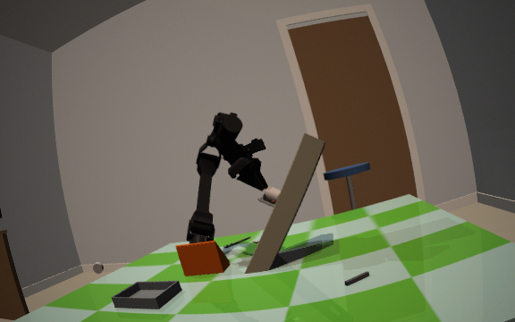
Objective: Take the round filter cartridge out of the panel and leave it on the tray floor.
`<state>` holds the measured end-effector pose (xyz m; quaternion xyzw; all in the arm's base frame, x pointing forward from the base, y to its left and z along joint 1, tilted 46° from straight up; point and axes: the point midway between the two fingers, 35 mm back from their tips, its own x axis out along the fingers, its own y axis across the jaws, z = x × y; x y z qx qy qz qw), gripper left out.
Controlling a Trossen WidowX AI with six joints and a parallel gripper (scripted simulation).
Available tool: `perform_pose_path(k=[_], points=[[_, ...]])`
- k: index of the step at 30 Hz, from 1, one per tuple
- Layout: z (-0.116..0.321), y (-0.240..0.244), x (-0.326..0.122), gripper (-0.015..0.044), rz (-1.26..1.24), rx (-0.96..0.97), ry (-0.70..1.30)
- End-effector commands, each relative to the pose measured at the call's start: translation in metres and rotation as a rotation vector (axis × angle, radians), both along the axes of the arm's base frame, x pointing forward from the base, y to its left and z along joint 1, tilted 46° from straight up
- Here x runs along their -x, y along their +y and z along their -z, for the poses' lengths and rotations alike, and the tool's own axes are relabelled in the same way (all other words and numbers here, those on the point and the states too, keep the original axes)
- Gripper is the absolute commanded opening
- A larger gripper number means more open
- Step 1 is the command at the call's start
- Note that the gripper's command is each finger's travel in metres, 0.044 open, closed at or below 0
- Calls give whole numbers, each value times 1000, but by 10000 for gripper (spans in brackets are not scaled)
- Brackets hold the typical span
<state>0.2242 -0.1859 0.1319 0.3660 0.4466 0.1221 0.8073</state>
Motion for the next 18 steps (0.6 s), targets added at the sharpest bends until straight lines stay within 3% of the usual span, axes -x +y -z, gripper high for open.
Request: perform_pose_path(k=[1, 15, 18], points=[[4, 3, -4, 305, 3, -3, -1], [17, 16, -16, 305, 3, -4, -4], [14, 13, -14, 246, -1, -1, -2]])
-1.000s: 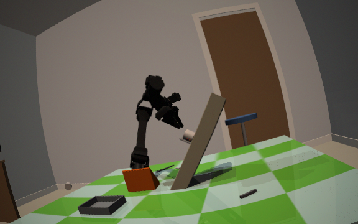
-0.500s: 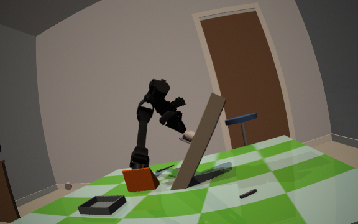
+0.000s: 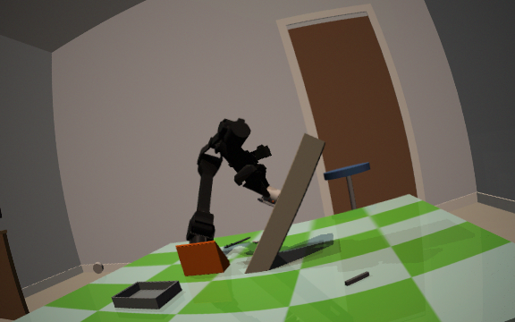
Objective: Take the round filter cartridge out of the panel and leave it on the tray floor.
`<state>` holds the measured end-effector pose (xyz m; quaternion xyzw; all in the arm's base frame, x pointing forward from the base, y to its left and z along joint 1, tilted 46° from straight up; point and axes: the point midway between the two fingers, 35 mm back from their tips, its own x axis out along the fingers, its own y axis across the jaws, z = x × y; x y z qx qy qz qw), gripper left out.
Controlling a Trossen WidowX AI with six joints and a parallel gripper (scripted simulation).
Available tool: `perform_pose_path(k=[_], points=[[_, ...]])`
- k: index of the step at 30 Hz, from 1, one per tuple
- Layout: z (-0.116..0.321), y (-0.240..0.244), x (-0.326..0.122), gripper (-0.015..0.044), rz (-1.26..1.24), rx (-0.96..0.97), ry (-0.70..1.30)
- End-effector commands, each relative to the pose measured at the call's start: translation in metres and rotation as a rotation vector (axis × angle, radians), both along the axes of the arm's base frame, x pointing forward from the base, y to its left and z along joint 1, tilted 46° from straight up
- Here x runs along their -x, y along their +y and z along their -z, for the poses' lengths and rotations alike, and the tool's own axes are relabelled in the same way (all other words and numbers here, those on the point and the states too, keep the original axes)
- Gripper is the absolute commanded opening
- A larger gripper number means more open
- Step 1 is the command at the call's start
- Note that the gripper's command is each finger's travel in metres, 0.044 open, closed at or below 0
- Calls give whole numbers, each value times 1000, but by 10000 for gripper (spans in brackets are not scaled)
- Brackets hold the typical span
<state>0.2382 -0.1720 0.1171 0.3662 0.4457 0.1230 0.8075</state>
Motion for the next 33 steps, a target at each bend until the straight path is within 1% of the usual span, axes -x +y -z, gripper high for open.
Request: perform_pose_path(k=[1, 8, 15, 16, 23, 33], points=[[0, 0, 0, 239, 0, 0, 0], [0, 0, 0, 192, 0, 0, 0], [-5, -6, -3, 9, 0, 0, 0], [-7, -8, -5, 0, 1, 0, -1], [-17, -19, -10, 0, 9, 1, -1], [-58, -56, 24, 0, 106, 36, 2]])
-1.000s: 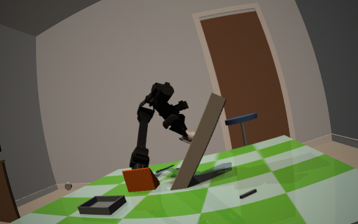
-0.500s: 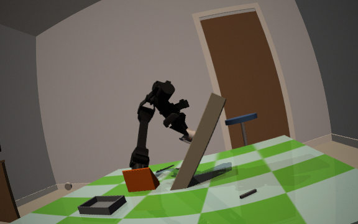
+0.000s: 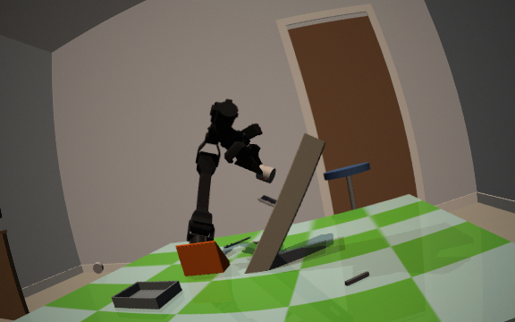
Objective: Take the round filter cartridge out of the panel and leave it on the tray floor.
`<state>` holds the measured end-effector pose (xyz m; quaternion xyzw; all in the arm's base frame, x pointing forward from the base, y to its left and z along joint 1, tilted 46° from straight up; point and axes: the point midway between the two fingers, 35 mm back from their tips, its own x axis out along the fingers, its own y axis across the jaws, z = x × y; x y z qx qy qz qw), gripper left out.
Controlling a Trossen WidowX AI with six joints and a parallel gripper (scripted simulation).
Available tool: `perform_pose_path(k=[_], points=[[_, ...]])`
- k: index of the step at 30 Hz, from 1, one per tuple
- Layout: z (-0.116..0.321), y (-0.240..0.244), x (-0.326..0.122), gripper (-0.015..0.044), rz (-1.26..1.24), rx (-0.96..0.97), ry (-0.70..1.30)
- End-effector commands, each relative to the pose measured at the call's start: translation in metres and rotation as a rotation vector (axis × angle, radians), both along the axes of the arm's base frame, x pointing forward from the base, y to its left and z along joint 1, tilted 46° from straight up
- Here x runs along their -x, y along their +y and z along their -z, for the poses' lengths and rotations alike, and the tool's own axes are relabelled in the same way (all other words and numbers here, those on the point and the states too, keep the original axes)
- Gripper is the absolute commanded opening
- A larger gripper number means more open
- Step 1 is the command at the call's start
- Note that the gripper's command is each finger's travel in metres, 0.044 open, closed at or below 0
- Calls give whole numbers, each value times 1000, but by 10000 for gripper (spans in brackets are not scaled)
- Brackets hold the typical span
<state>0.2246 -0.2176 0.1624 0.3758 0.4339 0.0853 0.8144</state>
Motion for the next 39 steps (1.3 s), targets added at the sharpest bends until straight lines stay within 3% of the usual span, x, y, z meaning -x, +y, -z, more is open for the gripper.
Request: perform_pose_path(k=[1, 6, 26, 28, 39], points=[[-17, -13, 15, 0, 36, 20, -1], [-25, -21, 24, 0, 57, 25, 1], [44, -76, 26, 0, -4, -29, -2], [38, -71, 28, 0, 20, -31, 24], [101, -105, 87, 0, 307, -88, 382]])
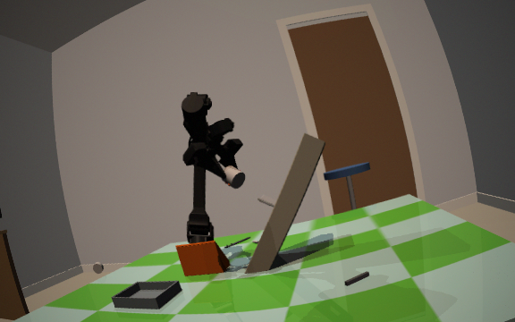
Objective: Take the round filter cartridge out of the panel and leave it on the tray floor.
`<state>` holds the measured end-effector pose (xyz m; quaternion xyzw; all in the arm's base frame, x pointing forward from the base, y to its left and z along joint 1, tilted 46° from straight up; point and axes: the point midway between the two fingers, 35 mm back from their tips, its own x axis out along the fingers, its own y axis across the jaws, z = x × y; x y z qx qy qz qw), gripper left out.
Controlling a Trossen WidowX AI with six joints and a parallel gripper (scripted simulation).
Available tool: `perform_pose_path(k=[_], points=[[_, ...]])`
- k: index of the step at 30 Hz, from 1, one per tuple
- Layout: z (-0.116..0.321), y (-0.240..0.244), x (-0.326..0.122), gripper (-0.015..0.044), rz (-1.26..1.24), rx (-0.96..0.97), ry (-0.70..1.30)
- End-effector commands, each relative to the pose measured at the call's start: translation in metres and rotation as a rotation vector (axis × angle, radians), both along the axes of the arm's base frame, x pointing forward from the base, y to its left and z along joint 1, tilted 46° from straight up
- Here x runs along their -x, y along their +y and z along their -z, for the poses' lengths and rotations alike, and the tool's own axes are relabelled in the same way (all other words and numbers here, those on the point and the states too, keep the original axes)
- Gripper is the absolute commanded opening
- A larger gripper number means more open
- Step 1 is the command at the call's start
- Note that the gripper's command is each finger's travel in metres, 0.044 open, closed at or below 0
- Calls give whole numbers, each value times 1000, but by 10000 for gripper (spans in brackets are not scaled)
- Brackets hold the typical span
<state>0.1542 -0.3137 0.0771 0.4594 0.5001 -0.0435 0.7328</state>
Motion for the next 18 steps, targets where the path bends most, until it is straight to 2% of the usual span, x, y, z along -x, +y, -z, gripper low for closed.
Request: perform_pose_path(k=[1, 12, 18], points=[[21, -12, 23, 0, 115, -15, 125], [76, -39, 92, 0, 480, -41, 465], [79, -40, 97, 0, 503, -42, 484]])
